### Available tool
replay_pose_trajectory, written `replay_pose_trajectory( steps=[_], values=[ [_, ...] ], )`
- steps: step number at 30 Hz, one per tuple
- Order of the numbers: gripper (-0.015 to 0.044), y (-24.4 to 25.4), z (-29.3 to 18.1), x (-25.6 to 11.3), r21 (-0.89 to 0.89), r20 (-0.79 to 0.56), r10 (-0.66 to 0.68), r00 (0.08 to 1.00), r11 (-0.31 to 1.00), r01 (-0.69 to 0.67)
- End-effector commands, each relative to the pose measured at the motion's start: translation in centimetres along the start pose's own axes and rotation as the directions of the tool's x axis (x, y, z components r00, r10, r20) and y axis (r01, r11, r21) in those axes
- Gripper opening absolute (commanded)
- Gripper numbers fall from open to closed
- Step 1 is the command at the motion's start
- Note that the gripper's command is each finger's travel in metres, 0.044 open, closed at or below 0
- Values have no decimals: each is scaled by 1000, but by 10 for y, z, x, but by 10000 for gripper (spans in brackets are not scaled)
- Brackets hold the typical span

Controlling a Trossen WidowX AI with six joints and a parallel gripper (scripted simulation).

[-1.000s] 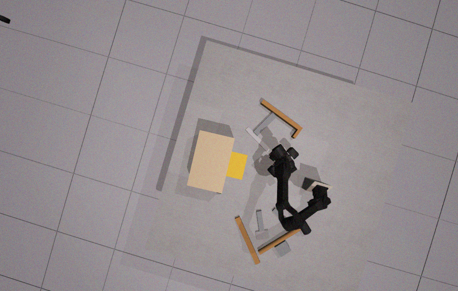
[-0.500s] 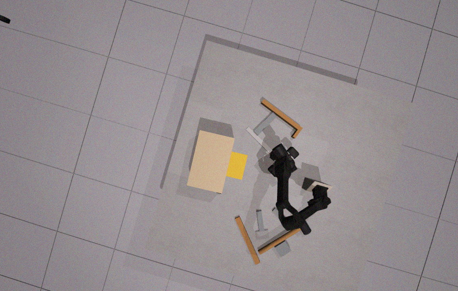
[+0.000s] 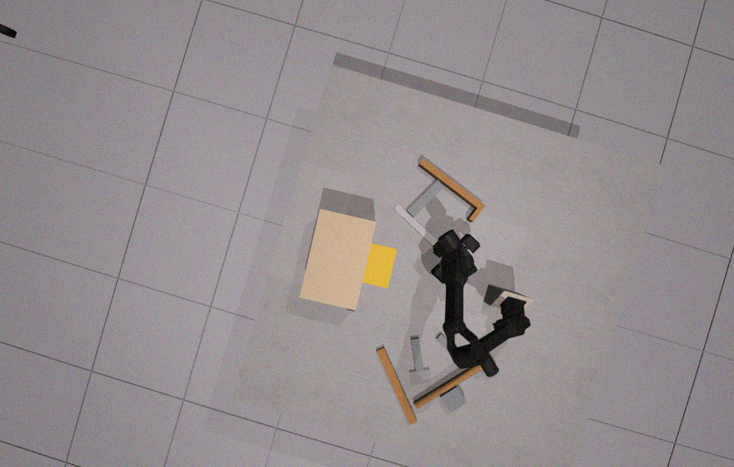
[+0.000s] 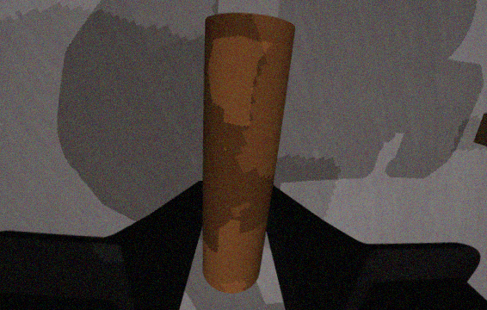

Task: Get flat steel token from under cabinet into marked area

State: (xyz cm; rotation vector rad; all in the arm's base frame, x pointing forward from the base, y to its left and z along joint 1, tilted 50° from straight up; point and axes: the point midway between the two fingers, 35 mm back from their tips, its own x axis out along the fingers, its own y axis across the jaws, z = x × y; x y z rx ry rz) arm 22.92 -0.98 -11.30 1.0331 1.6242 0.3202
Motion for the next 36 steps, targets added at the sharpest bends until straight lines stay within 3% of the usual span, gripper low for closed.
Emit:
replay_pose_trajectory(
  steps=[1,36],
  values=[
    [0,-1,1,-1,-40,5,1,1000,999,0],
    [0,-1,2,-1,-310,5,1,1000,951,1]
  ],
)
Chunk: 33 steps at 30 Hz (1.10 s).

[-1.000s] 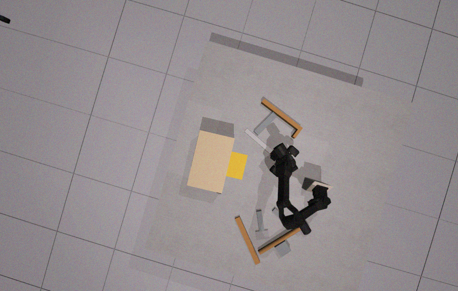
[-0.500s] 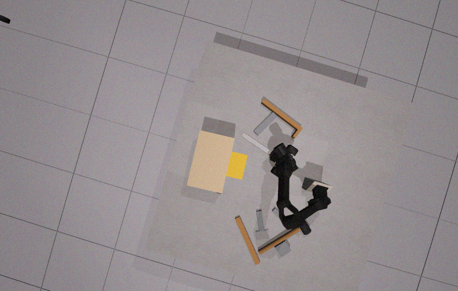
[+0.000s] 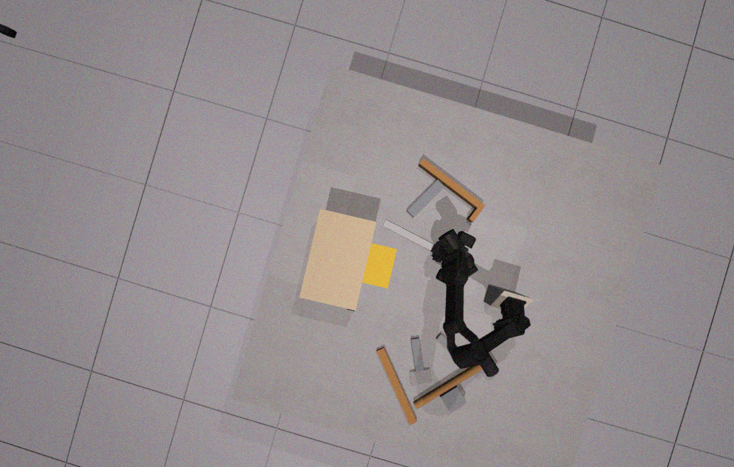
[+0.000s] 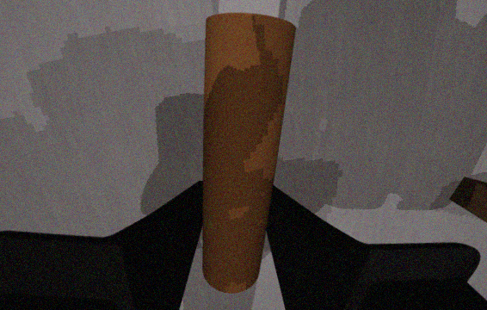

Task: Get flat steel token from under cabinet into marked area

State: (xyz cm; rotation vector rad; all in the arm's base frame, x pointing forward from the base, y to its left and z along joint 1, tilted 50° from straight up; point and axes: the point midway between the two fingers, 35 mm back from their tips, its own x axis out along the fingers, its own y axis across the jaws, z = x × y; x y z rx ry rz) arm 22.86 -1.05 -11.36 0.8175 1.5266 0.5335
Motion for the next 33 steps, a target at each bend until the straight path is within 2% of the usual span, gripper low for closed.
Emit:
replay_pose_trajectory(
  steps=[1,30,33],
  values=[
    [0,-1,2,-1,-40,4,-1,1000,999,1],
    [0,0,2,-1,-257,4,-1,1000,966,2],
    [79,0,0,0,-236,1,0,1000,972,0]
  ],
)
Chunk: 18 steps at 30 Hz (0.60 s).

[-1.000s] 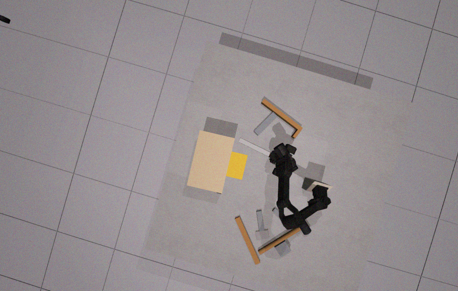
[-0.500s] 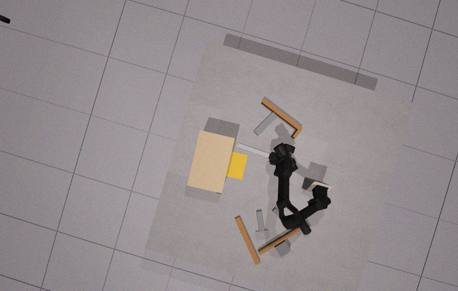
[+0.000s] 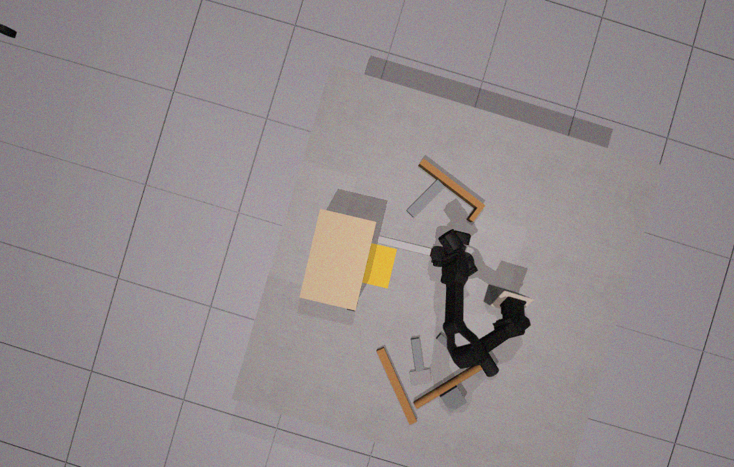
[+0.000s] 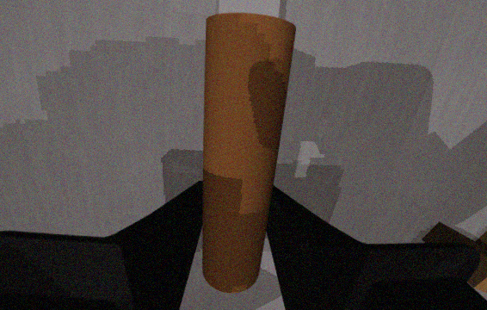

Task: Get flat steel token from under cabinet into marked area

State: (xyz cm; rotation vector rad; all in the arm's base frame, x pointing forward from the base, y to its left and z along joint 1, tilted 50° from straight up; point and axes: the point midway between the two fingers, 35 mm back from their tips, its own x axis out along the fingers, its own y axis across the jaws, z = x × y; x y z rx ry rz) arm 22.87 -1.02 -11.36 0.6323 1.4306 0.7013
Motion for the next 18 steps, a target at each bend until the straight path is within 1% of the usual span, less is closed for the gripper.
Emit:
replay_pose_trajectory(
  steps=[1,4,5,9,12,18],
  values=[
    [105,0,0,0,5,0,0,1000,1000,0],
    [184,0,0,0,5,0,0,1000,1000,0],
    [200,0,0,0,5,0,0,1000,1000,0],
    [200,0,0,0,0,0,0,1000,1000,0],
    [270,0,0,0,0,2,-1,1000,1000,1],
    [270,0,1,1,-4,5,-2,1000,1000,2]
  ],
)
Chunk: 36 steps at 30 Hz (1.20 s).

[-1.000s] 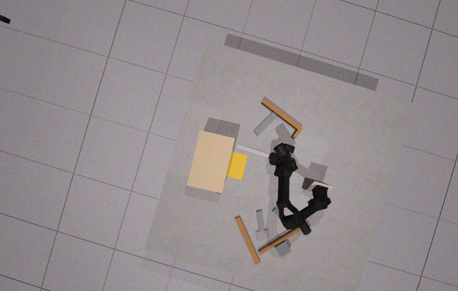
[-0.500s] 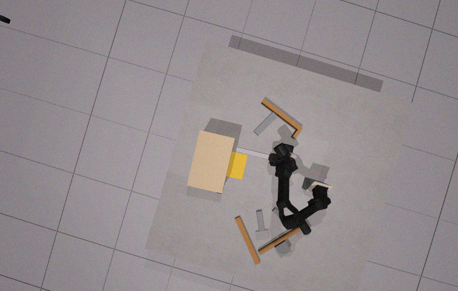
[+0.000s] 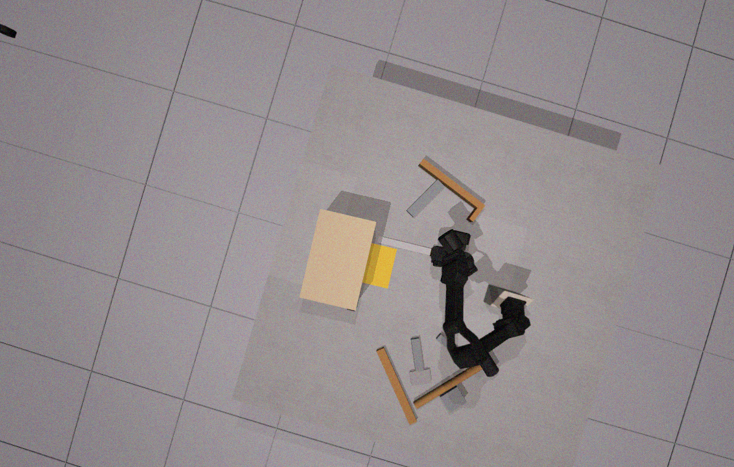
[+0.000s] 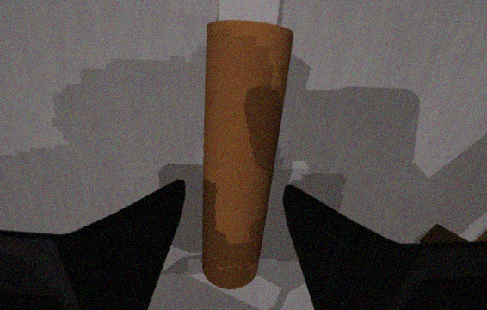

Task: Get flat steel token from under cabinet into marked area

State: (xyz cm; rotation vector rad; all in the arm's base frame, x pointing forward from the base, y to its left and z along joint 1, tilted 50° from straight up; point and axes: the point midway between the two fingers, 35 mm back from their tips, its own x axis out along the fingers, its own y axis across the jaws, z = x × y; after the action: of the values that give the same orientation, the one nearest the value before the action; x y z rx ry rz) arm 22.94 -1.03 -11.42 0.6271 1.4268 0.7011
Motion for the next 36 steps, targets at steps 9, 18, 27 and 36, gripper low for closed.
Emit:
replay_pose_trajectory(
  steps=[9,18,27,36],
  values=[
    [270,0,-4,3,4,2,1,1000,1000,-1],
    [151,-1,-1,2,-8,5,-5,1000,1000,5],
    [52,-1,-1,2,-8,5,-5,1000,1000,5],
    [0,-1,3,2,-20,5,-4,1000,1000,4]
  ],
)
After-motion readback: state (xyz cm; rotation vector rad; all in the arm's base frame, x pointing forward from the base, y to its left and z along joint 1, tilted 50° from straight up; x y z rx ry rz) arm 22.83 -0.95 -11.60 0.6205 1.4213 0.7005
